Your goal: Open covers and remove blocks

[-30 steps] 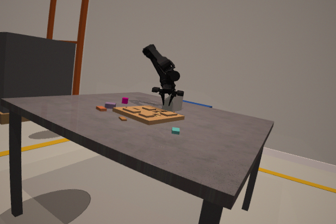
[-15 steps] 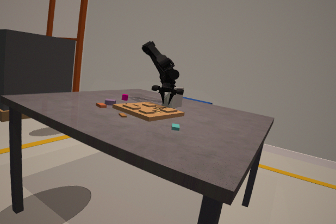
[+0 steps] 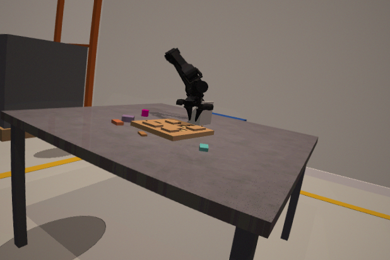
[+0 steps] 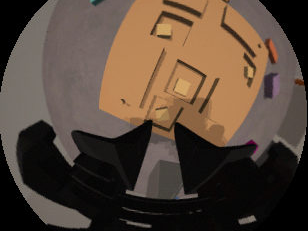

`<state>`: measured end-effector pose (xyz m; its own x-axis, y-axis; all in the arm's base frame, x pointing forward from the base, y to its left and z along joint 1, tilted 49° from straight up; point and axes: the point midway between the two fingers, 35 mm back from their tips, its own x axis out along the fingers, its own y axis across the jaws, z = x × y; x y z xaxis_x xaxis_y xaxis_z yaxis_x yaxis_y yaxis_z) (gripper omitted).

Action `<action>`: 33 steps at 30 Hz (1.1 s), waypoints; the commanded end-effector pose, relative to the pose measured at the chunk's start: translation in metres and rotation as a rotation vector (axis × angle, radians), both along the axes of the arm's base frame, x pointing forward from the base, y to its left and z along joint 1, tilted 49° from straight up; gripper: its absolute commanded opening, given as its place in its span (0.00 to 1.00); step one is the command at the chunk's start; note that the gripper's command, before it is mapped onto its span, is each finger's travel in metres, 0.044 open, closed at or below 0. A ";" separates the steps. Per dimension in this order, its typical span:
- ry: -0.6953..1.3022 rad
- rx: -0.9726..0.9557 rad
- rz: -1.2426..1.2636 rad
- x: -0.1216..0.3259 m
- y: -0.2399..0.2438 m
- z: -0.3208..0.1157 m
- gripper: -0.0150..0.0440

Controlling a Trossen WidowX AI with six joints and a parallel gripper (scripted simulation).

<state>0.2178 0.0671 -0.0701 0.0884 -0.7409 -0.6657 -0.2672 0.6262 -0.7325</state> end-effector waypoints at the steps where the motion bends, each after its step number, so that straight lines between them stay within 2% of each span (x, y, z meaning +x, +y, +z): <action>1: -0.055 0.005 -0.047 0.000 0.000 0.000 0.50; 33: -0.410 0.048 -0.365 0.000 0.000 0.000 0.50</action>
